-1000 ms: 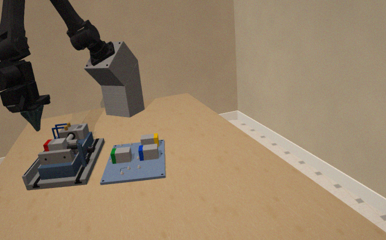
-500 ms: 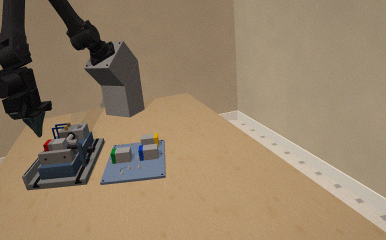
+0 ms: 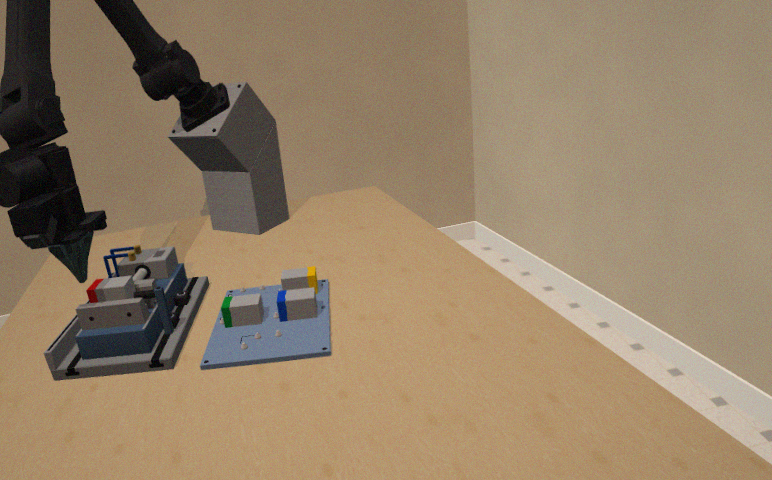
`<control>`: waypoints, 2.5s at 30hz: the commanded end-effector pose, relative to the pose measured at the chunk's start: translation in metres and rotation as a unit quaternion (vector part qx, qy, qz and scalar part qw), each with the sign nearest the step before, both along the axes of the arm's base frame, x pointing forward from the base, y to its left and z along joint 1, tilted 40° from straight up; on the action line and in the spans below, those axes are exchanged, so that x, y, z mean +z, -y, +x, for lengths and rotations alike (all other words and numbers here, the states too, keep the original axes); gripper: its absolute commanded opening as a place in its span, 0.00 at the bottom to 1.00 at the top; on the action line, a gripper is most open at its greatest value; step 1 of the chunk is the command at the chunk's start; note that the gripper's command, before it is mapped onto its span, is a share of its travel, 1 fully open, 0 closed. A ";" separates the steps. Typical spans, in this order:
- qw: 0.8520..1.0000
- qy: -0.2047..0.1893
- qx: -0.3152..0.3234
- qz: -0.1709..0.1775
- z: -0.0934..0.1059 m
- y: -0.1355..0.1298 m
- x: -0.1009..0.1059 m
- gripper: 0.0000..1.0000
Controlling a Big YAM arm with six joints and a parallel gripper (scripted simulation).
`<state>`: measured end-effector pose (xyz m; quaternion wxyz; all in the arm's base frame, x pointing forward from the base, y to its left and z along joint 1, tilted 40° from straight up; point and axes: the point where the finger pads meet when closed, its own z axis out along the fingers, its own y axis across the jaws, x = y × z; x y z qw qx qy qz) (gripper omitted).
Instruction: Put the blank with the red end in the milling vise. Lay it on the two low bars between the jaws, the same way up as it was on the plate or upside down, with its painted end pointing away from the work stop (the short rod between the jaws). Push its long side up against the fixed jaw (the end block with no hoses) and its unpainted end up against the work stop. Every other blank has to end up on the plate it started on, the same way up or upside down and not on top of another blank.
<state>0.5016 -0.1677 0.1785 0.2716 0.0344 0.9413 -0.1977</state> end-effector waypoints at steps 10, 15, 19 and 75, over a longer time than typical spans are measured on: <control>1.000 0.013 -0.003 -0.004 0.010 0.010 0.006 0.00; 1.000 0.014 -0.003 -0.004 0.010 0.009 0.007 0.00; 1.000 0.014 -0.003 -0.004 0.010 0.009 0.007 0.00; 1.000 0.016 -0.003 -0.005 0.013 0.011 0.010 0.00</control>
